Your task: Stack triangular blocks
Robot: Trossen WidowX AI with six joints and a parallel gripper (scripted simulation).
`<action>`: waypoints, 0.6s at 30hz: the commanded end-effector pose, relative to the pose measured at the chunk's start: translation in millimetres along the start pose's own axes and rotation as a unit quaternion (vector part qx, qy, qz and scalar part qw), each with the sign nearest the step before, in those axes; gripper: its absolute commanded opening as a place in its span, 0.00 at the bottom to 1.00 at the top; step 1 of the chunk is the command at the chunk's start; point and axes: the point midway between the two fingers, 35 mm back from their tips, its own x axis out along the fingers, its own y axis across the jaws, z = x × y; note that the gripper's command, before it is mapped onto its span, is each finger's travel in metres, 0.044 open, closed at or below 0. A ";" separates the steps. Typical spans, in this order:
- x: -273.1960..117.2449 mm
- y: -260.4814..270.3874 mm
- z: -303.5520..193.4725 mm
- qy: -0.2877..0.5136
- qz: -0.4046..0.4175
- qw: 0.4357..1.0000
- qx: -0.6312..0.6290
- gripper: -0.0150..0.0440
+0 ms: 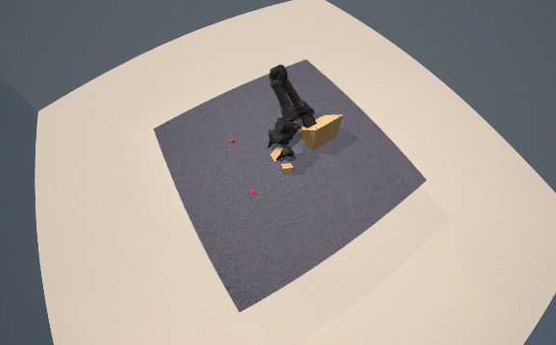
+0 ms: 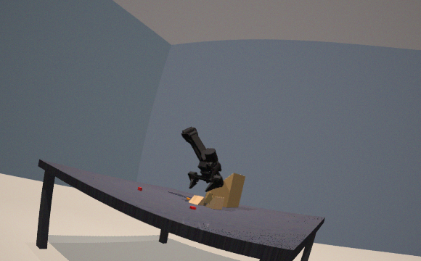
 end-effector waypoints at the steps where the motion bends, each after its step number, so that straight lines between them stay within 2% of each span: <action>1: -49.1 -12.6 37.6 -0.015 -0.010 1.000 0.003 1.00; 13: -48.1 -12.0 37.0 -0.014 -0.010 1.000 0.003 1.00; 18: -29.5 0.6 42.9 0.059 0.007 0.998 -0.009 1.00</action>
